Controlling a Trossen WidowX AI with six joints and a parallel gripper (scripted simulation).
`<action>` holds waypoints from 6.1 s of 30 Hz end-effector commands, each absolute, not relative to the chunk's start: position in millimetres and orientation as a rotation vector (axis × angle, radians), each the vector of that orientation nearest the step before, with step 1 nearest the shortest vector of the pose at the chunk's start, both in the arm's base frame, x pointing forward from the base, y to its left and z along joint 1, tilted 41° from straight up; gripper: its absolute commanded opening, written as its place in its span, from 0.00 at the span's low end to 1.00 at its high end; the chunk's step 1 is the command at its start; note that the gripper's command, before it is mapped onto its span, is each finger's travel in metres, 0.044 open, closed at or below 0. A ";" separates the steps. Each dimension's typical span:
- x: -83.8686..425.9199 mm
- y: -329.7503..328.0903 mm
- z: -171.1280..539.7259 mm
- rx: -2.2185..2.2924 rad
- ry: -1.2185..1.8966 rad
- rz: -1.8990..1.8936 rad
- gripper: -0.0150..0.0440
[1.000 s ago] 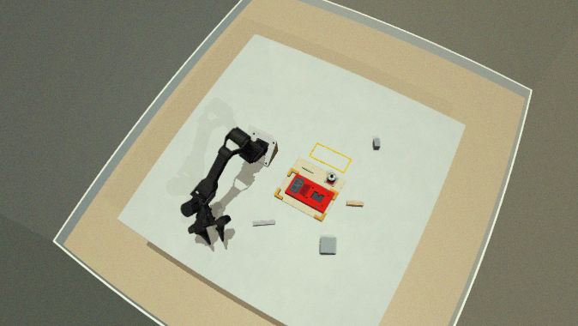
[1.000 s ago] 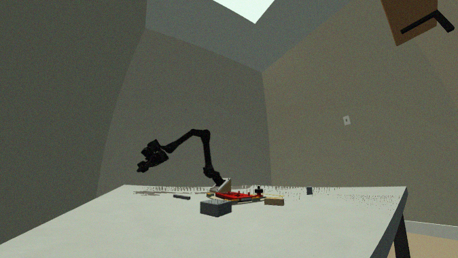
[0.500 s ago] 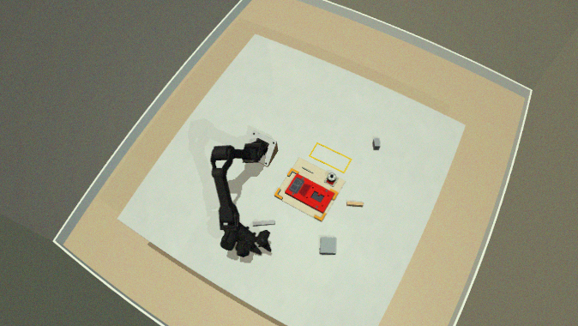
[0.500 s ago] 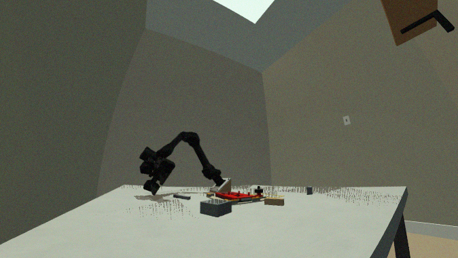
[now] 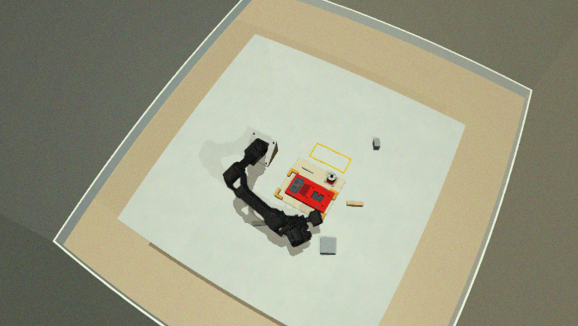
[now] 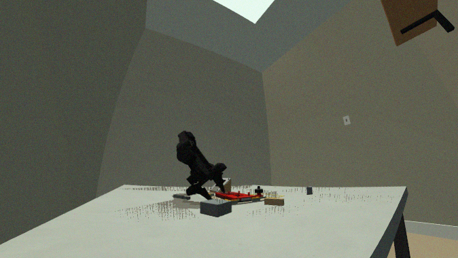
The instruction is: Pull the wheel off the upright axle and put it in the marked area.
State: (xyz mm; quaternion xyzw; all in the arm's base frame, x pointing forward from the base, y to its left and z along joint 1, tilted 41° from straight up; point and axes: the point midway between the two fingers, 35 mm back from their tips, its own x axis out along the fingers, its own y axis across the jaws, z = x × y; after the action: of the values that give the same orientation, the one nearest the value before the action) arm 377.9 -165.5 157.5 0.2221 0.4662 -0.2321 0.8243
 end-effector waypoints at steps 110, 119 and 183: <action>362.3 46.0 17.2 -0.535 1.460 -0.544 0.25; 362.2 48.0 19.5 -0.536 1.460 -0.544 0.25; 359.7 74.2 51.8 -0.547 1.462 -0.542 0.25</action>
State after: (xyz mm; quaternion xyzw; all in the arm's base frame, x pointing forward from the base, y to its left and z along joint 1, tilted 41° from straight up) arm 360.2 74.6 53.6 -0.2436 0.6499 -0.2405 0.6785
